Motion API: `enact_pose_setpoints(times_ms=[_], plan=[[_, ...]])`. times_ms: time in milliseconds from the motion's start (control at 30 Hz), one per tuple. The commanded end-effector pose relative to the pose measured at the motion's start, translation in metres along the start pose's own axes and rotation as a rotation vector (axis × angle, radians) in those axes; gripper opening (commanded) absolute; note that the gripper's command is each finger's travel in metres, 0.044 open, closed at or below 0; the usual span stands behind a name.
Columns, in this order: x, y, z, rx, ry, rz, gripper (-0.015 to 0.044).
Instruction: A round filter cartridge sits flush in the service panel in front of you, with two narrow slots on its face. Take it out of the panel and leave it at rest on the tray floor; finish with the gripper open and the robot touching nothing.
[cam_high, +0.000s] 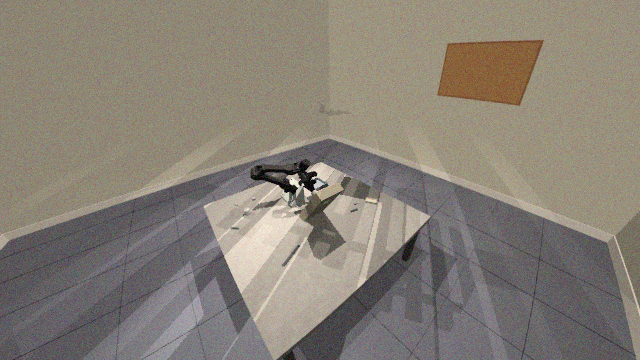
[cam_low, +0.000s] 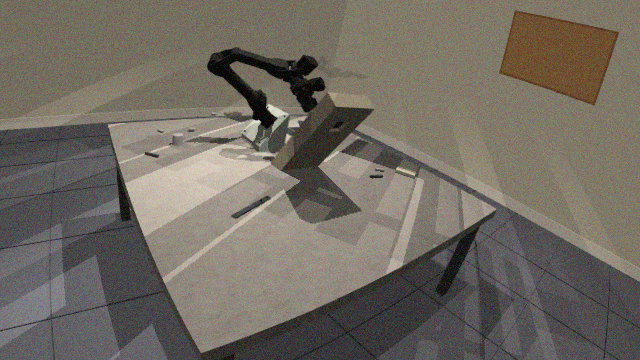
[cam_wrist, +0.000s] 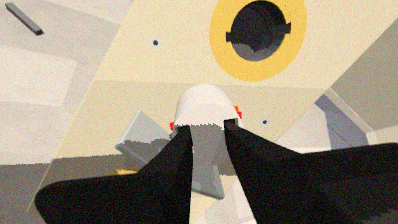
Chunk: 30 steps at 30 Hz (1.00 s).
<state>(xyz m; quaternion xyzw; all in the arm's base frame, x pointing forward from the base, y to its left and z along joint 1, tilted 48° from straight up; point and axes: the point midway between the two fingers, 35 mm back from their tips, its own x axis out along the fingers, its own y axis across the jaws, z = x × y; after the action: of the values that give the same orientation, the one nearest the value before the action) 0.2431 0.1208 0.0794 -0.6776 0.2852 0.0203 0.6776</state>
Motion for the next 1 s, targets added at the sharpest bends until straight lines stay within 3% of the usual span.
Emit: enact_pose_setpoints(times_ms=[0,433,667,800,967], plan=[[0.000,-0.001,0.001,0.004,-0.002,-0.001,0.0105],[0.000,0.001,-0.002,0.007,-0.003,-0.005,0.0113],[-0.008,-0.044,0.050,0.008,-0.004,-0.005,0.0113],[-0.009,-0.049,0.055,0.008,-0.004,-0.005,0.0113],[-0.027,-0.066,0.077,0.014,-0.008,-0.002,0.0244]])
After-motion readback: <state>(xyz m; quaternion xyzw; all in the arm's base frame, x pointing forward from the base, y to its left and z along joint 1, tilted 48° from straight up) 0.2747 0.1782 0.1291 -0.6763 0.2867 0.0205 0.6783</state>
